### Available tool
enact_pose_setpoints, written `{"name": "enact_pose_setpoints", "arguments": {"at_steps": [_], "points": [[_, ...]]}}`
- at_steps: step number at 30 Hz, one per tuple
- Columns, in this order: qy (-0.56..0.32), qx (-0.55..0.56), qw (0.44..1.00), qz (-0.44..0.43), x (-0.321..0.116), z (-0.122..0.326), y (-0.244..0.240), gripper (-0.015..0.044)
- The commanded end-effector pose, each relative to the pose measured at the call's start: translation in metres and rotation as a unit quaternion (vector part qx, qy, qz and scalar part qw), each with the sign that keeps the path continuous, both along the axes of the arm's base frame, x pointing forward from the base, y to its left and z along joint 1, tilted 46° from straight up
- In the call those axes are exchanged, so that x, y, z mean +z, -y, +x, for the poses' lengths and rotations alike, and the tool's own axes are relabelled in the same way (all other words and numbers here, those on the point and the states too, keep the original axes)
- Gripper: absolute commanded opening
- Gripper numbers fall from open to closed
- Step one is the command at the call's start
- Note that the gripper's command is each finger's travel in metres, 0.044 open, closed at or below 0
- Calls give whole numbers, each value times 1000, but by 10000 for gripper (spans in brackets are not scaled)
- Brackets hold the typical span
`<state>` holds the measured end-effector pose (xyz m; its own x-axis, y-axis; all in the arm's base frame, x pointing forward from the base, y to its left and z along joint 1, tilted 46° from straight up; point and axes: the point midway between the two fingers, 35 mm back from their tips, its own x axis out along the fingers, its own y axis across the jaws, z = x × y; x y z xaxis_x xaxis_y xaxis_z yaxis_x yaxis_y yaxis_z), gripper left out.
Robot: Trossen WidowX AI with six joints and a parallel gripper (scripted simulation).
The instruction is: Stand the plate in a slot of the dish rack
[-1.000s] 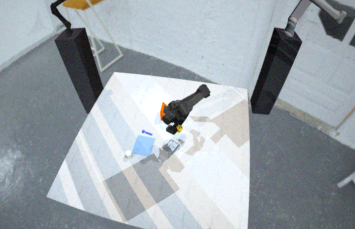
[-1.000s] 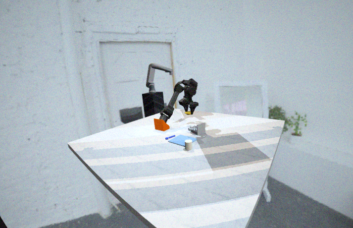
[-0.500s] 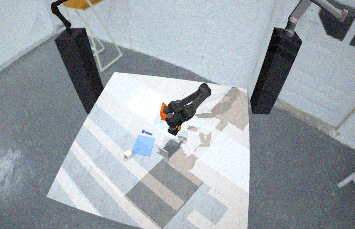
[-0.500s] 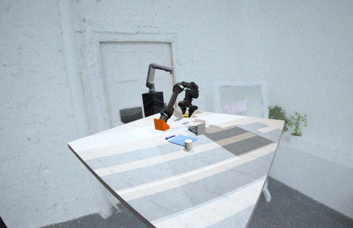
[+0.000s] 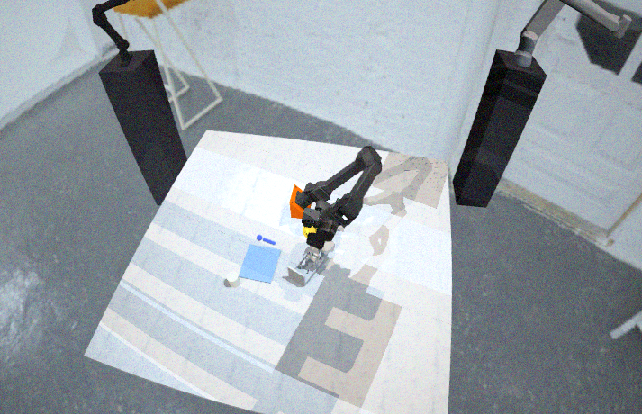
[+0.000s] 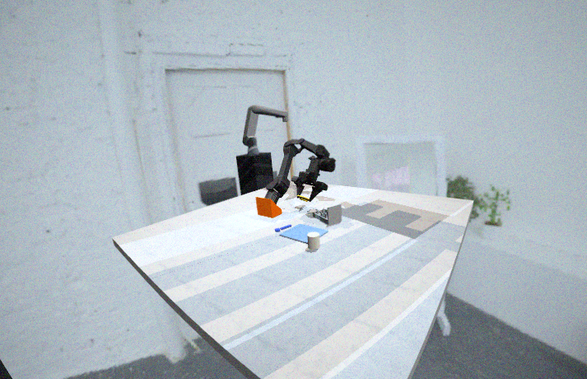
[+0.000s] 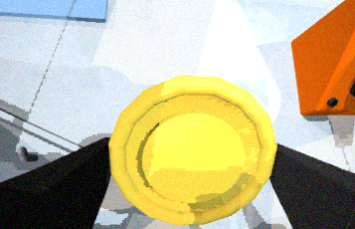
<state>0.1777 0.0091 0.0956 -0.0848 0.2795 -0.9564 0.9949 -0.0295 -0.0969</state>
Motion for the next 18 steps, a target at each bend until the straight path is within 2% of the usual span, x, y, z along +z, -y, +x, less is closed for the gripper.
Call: {"name": "enact_pose_setpoints", "arguments": {"at_steps": [1, 18], "points": [[14, 26, 999, -39, -7, -1, 1, 0], [117, 131, 963, -203, -24, 8, 5, 0]]}}
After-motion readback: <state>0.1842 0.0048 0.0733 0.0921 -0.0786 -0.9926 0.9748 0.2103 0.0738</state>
